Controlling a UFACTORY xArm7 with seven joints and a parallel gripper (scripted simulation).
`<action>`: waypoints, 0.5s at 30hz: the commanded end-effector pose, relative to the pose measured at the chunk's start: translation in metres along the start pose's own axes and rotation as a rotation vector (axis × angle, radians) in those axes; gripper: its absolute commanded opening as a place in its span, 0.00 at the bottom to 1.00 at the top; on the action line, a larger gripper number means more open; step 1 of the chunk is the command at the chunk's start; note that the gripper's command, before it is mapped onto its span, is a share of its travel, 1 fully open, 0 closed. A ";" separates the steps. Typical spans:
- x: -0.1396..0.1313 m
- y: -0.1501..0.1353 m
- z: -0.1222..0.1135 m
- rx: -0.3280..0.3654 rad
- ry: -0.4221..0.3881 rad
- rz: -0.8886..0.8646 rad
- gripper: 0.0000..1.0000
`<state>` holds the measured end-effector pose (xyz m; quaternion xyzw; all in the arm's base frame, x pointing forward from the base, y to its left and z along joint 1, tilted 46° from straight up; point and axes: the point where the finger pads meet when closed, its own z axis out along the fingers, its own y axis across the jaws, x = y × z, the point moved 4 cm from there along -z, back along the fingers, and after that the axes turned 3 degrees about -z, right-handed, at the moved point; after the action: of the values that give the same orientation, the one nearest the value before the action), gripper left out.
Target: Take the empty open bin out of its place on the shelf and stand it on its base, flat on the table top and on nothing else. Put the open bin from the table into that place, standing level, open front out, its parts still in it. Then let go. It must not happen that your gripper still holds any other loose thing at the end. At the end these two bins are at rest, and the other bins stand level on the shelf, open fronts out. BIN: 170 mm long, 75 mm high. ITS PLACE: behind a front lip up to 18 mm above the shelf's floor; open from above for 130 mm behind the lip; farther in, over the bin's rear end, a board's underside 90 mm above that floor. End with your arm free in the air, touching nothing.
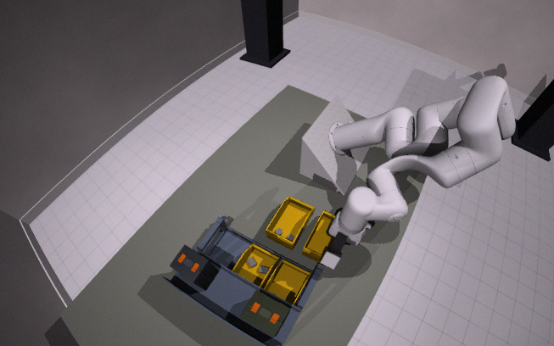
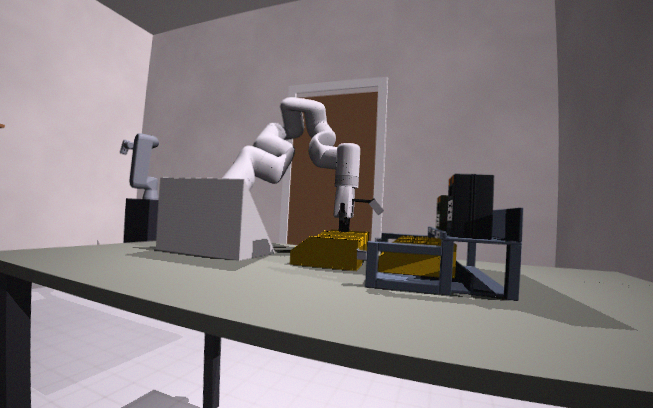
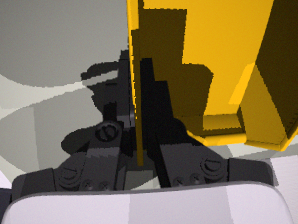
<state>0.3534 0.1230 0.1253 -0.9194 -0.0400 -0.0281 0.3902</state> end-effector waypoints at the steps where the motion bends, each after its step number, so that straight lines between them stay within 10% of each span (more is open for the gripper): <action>1: 0.001 0.001 -0.001 -0.001 0.003 0.001 0.00; 15: 0.001 0.001 0.002 -0.001 0.003 0.001 0.00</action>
<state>0.3534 0.1241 0.1242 -0.9194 -0.0400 -0.0282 0.3902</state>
